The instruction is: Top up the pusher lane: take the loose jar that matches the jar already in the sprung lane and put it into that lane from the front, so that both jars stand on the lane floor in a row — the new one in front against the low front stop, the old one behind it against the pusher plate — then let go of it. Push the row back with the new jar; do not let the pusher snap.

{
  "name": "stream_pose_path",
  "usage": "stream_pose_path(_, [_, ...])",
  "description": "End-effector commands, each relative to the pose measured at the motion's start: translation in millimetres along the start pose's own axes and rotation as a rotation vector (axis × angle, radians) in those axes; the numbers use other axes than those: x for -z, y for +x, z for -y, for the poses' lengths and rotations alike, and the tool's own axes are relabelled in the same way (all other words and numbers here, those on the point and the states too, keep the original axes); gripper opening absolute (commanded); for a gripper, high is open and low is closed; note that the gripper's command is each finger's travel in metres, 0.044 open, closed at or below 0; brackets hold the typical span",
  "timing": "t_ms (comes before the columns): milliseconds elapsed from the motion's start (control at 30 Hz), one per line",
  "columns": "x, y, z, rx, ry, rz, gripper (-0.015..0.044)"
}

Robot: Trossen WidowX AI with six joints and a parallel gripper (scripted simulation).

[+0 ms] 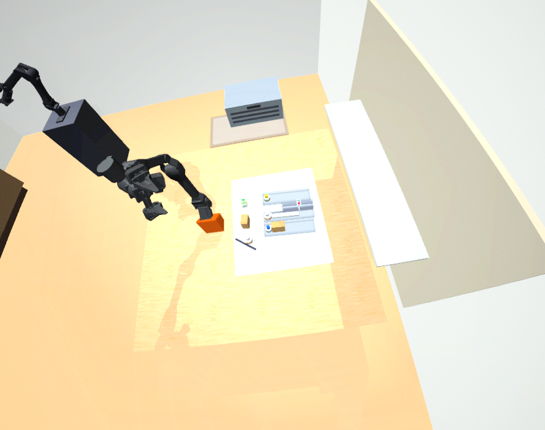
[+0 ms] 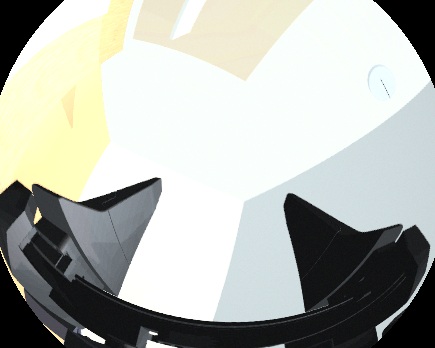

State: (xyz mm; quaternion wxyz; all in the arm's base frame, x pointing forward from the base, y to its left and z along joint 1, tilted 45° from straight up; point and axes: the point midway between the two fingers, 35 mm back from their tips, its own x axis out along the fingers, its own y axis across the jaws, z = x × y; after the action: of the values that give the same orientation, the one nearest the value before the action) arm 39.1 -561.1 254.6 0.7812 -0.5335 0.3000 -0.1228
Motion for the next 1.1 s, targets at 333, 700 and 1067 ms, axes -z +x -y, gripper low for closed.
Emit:
stream_pose_path(333, [-82.8, 105.7, -109.9, -0.329, 0.431, 0.119, 0.044])
stream_pose_path(700, [-206.3, 148.2, -259.7, -0.836, 0.797, 0.078, 0.044])
stream_pose_path(1067, [-324.9, 91.4, -397.5, -1.396, 0.978, -0.187, 0.044])
